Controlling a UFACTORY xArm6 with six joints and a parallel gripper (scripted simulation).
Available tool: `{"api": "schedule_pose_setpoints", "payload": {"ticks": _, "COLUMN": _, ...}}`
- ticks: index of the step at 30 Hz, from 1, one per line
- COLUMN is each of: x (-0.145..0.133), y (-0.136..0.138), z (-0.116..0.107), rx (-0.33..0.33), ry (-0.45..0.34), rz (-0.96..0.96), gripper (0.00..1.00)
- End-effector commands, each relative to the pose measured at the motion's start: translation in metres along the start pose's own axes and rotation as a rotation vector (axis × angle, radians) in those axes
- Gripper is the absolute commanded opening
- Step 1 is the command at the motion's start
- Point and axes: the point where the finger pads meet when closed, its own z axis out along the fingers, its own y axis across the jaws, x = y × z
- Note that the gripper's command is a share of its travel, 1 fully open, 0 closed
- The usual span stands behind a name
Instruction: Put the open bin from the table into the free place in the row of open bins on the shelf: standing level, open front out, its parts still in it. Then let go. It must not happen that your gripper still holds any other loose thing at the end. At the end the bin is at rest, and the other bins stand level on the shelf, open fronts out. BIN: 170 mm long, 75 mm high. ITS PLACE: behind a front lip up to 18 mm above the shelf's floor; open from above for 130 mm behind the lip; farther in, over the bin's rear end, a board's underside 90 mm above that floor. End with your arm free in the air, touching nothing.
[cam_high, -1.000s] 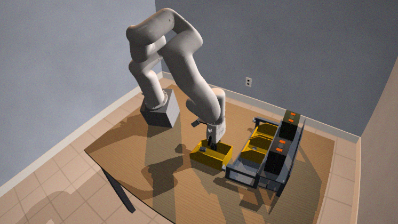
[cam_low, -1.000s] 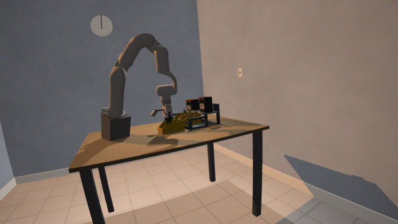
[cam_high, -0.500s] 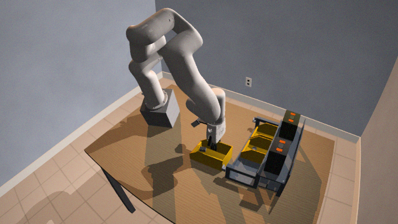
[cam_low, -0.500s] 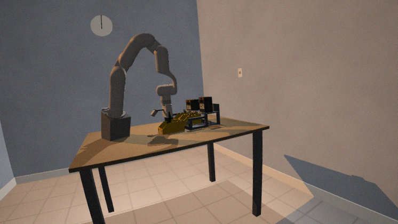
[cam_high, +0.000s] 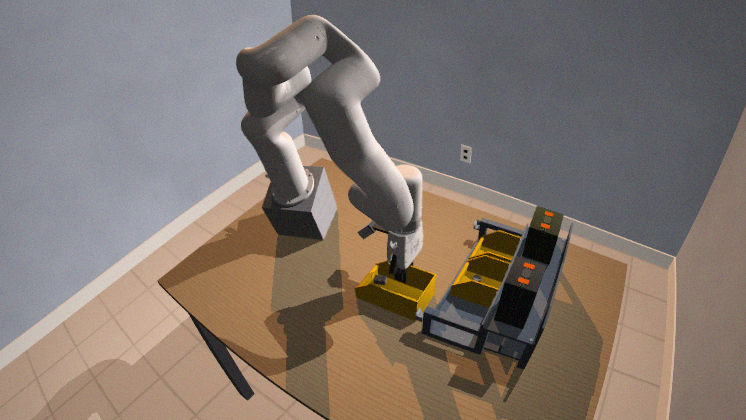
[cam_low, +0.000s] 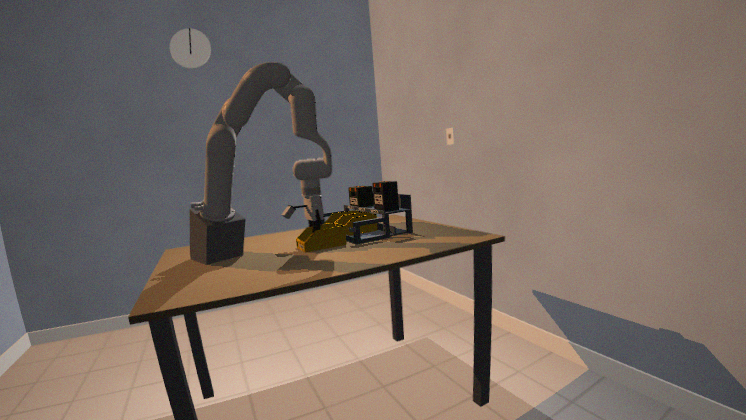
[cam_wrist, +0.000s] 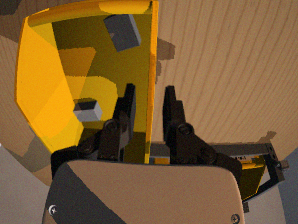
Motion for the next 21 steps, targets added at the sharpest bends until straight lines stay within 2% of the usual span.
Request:
{"api": "schedule_pose_setpoints", "payload": {"ticks": 1, "x": -0.001, "y": 0.0, "z": -0.001, "rx": 0.0, "ry": -0.002, "rz": 0.0, "gripper": 0.28}}
{"api": "schedule_pose_setpoints", "payload": {"ticks": 14, "x": -0.001, "y": 0.0, "z": -0.001, "rx": 0.0, "ry": -0.002, "rz": 0.0, "gripper": 0.28}}
{"api": "schedule_pose_setpoints", "payload": {"ticks": 19, "x": -0.001, "y": 0.0, "z": -0.041, "rx": -0.001, "ry": -0.002, "rz": 0.0, "gripper": 0.28}}
{"api": "schedule_pose_setpoints", "payload": {"ticks": 21, "x": -0.001, "y": 0.0, "z": -0.041, "rx": -0.001, "ry": -0.002, "rz": 0.0, "gripper": 0.28}}
